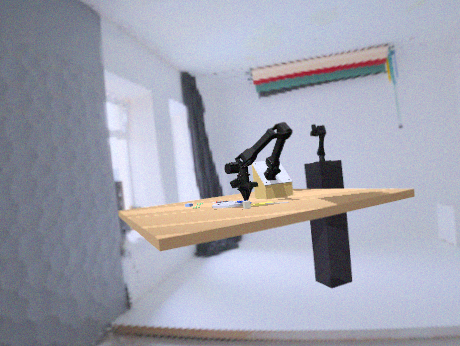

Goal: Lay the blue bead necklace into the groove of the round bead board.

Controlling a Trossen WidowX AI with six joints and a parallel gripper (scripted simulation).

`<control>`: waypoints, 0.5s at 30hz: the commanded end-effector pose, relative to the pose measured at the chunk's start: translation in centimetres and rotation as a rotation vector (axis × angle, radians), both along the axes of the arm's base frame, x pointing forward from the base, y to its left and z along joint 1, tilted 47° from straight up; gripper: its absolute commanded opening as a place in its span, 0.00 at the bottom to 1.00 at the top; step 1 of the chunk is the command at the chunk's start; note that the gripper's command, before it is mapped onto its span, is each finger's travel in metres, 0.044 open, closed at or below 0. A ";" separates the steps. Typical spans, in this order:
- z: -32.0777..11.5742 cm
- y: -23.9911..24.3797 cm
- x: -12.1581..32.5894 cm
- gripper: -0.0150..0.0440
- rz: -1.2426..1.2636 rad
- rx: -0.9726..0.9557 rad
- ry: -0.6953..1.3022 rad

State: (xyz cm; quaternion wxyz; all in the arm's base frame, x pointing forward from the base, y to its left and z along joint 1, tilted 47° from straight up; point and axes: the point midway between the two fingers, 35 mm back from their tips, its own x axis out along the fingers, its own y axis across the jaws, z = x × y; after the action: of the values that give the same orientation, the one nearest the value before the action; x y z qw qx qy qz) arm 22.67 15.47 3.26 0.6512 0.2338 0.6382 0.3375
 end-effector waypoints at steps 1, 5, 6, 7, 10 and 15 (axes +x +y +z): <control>-0.1 0.1 -0.1 0.32 0.006 -0.004 -0.001; -0.1 0.1 -0.1 0.28 0.006 -0.004 -0.001; -0.1 0.1 -0.1 0.27 0.006 -0.004 -0.001; -0.1 0.1 -0.1 0.25 0.006 -0.004 -0.001; -0.1 0.1 -0.1 0.25 0.006 -0.004 -0.001; 0.4 -0.6 0.0 0.25 0.005 -0.007 0.000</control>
State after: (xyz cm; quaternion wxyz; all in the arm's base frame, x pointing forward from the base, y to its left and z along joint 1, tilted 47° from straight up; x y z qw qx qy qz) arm 22.59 15.37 3.33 0.6497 0.2323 0.6401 0.3381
